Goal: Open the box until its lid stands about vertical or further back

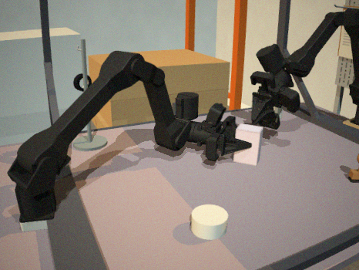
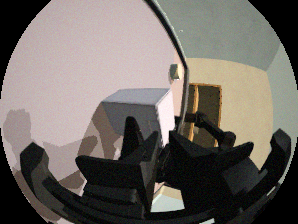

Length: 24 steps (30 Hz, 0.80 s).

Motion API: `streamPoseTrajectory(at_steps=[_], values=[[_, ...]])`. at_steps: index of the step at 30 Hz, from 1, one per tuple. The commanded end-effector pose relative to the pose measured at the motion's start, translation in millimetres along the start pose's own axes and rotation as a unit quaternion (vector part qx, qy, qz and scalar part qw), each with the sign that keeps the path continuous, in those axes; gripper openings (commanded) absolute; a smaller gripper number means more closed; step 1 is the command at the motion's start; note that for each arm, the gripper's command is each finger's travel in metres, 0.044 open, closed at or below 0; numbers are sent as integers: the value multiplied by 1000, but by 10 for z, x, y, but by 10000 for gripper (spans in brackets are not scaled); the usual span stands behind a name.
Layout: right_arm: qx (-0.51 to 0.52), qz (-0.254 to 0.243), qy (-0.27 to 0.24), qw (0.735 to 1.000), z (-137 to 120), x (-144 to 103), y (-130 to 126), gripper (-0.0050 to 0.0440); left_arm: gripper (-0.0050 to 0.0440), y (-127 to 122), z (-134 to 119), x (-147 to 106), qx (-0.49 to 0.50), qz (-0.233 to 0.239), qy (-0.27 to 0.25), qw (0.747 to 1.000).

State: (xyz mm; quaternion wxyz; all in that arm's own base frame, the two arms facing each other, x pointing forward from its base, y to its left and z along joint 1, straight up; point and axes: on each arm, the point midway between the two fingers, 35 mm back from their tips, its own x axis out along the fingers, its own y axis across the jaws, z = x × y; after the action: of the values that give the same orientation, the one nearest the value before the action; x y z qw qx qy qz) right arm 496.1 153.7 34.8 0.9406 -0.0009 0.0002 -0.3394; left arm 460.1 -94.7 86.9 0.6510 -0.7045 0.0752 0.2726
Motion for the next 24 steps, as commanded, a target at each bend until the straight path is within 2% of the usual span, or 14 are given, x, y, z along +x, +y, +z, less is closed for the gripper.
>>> streamPoseTrajectory(at_steps=[1, 24], values=[[14, 2, -4, 1000, 112, 9, 33, 224, 50, -72, -41, -6, -9, -10, 3, 1000], [14, 2, -4, 1000, 112, 9, 33, 224, 50, -66, -66, 63, -9, -11, 3, 1000]])
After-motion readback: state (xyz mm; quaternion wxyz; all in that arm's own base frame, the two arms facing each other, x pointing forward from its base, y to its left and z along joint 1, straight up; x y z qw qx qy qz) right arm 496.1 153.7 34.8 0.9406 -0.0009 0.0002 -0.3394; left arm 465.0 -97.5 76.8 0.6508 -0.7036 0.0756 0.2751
